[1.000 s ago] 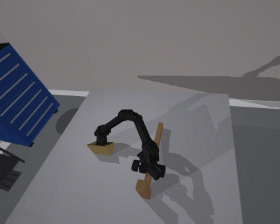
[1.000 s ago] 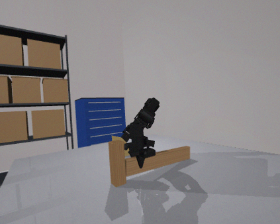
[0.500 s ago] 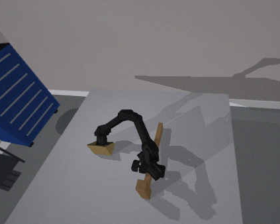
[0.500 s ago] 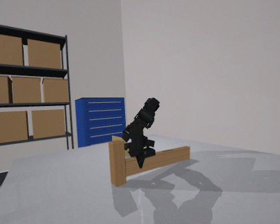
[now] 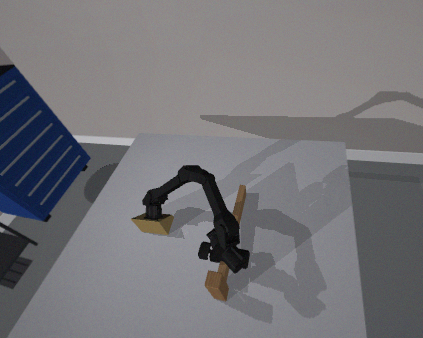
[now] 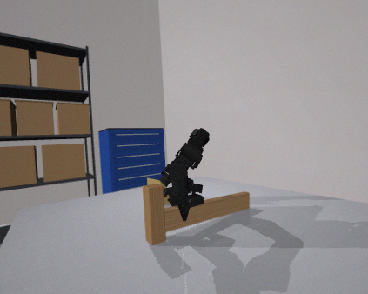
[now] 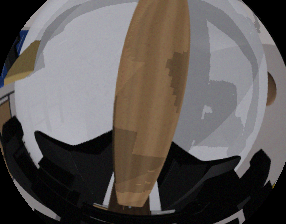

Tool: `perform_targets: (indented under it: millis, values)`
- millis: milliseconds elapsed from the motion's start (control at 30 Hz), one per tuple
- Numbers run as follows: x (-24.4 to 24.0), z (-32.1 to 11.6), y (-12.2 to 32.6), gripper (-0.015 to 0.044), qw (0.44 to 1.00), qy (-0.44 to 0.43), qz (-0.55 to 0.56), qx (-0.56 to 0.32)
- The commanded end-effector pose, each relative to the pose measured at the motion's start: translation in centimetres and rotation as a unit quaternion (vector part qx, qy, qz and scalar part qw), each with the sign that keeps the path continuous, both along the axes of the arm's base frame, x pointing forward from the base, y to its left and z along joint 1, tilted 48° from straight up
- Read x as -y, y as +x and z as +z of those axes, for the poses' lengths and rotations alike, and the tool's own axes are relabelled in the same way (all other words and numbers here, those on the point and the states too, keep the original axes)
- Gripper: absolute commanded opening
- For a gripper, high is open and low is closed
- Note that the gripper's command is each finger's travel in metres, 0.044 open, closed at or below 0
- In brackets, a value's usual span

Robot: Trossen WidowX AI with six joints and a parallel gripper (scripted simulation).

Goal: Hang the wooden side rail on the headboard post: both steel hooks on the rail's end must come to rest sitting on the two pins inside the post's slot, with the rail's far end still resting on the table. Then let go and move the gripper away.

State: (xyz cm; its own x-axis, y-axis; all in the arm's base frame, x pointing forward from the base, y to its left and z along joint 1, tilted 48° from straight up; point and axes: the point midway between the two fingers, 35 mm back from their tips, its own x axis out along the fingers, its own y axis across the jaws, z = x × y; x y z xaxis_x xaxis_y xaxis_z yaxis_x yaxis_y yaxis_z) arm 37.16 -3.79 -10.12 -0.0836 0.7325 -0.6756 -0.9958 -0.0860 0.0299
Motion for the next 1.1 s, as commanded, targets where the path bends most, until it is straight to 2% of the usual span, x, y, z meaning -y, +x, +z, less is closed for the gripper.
perform_targets:
  millis: [0,1067]
  values:
    - [0.36,-0.11,-0.07,0.0000,1.000,-0.002,-0.001,0.003]
    - [0.65,-0.18,0.10,0.0000,1.000,-0.002,-0.001,0.003]
